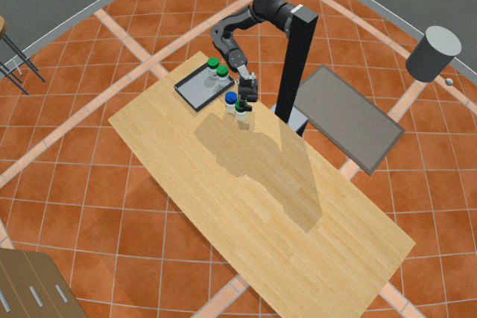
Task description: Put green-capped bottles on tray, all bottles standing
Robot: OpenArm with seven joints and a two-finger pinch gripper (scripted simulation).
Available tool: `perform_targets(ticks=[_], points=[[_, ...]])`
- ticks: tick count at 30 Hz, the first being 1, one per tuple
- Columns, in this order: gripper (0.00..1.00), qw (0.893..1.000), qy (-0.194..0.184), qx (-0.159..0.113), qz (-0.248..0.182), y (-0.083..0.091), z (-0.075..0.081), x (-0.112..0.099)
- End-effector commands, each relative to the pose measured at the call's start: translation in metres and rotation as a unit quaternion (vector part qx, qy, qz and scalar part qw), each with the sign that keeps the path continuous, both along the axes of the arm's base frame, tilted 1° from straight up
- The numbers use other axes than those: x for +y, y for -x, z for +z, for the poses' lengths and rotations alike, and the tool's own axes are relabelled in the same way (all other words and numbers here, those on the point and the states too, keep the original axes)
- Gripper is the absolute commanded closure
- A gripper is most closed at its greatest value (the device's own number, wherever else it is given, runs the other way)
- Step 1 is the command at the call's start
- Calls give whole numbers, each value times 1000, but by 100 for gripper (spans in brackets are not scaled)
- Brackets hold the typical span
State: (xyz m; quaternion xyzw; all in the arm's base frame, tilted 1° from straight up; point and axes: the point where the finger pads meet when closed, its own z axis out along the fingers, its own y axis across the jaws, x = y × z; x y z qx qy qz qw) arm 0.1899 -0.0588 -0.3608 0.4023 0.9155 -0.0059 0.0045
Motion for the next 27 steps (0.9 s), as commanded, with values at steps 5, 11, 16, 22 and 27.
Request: perform_targets(ticks=[5,11,16,22,27], points=[[58,1000,-1,1,2,1,-1,1],[58,1000,-1,0,2,1,-1,0],[58,1000,-1,1,3,2,-2,0],[58,1000,-1,1,3,2,-2,0],[58,1000,-1,0,1,0,-10,0]])
